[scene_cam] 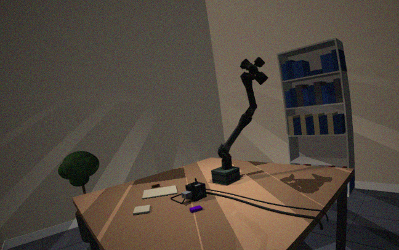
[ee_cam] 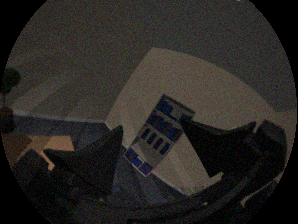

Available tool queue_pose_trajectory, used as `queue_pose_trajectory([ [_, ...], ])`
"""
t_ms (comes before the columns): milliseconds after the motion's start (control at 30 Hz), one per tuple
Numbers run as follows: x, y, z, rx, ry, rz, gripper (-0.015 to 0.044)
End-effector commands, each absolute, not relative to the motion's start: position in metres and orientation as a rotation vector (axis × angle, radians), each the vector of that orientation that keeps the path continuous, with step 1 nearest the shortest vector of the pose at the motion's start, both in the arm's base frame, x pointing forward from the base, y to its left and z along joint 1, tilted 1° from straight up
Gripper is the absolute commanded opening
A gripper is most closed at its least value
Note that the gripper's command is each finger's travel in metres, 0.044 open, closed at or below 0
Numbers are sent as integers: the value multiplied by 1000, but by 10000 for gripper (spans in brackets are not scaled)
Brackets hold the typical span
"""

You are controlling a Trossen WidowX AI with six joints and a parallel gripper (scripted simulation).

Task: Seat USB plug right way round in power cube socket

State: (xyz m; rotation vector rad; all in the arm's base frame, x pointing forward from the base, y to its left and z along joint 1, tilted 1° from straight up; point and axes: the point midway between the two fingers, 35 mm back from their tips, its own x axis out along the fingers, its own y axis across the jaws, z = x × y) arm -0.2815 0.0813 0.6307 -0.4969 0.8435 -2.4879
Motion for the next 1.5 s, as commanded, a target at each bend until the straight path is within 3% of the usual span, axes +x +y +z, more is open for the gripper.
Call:
queue_pose_trajectory([
  [0,-277,75,636,-520,857,-2482,426],
  [67,-241,29,670,-710,940,-2422,440],
  [300,-185,-20,700,-933,991,-2354,440],
  [700,-16,-132,716,-1469,1006,-1910,440],
  [1067,142,-178,674,-1829,875,-1418,440],
  [1467,311,-176,548,-1973,734,-698,440],
])
